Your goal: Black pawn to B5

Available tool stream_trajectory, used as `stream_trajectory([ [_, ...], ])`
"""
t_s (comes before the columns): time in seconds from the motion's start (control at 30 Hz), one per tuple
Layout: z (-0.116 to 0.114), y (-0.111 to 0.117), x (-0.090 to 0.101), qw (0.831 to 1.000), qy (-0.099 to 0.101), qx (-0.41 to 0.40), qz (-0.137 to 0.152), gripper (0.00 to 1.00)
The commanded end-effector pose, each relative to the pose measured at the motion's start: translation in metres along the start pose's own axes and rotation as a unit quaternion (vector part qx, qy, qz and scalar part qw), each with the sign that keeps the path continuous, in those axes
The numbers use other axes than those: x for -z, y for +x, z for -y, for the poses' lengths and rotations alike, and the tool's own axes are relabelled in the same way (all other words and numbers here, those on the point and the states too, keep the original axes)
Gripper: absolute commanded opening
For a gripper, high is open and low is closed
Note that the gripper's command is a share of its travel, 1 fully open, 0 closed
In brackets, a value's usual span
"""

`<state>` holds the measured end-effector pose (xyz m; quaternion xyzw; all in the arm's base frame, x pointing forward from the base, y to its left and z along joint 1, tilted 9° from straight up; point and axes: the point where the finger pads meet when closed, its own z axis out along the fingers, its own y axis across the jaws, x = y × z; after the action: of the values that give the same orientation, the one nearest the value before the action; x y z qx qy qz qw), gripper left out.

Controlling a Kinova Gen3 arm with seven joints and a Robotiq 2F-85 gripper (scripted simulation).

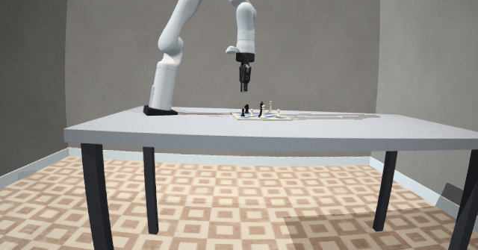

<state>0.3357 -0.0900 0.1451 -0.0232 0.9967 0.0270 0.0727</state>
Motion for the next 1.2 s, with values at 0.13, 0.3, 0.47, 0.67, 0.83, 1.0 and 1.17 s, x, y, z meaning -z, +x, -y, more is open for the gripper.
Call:
stream_trajectory([
  [0.13, 0.000, 0.001, 0.002, 1.000, -0.001, -0.009, 0.000, 1.00],
  [0.3, 0.000, 0.001, 0.002, 1.000, -0.001, -0.009, 0.000, 1.00],
  [0.47, 0.000, 0.001, 0.002, 1.000, -0.001, -0.009, 0.000, 1.00],
  [0.67, 0.000, 0.000, 0.004, 1.000, -0.001, -0.009, 0.001, 1.00],
  [0.83, 0.001, -0.001, 0.015, 1.000, -0.001, -0.010, 0.001, 1.00],
  [1.0, 0.002, 0.000, 0.027, 1.000, 0.001, -0.008, 0.001, 1.00],
  [1.17, 0.004, 0.001, 0.051, 1.000, 0.003, -0.008, 0.000, 1.00],
])
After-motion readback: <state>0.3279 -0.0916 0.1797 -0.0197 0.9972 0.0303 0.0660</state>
